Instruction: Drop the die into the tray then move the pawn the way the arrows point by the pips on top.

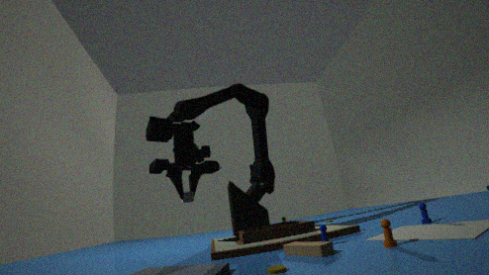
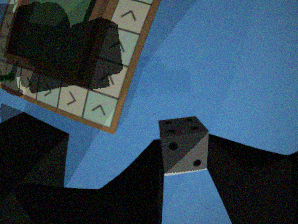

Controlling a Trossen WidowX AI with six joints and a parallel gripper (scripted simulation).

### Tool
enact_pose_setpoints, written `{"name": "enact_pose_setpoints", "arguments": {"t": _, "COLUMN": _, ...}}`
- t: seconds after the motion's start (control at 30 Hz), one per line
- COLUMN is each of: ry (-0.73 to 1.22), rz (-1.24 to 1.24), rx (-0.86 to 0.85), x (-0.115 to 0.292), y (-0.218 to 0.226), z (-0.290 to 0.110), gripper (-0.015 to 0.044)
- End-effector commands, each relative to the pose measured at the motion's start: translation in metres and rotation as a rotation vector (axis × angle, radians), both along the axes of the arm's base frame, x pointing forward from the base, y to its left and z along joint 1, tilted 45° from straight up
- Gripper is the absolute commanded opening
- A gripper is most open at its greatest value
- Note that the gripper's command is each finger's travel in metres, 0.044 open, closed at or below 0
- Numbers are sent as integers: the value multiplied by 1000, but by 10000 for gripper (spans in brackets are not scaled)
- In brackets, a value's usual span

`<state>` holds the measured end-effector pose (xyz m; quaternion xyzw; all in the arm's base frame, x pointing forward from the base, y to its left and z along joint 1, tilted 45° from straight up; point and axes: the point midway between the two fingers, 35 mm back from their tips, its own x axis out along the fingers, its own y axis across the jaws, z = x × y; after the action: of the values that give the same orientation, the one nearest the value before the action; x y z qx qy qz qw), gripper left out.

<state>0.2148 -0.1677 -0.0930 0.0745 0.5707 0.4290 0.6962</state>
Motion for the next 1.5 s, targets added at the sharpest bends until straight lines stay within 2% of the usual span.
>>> {"name": "enact_pose_setpoints", "arguments": {"t": 0.0, "ry": 56, "rz": -64, "rx": -5, "x": 6, "y": 6, "z": 7, "gripper": 0}}
{"name": "enact_pose_setpoints", "arguments": {"t": 1.47, "ry": 871, "rz": -958, "rx": -30, "x": 56, "y": 104, "z": 71, "gripper": 0}}
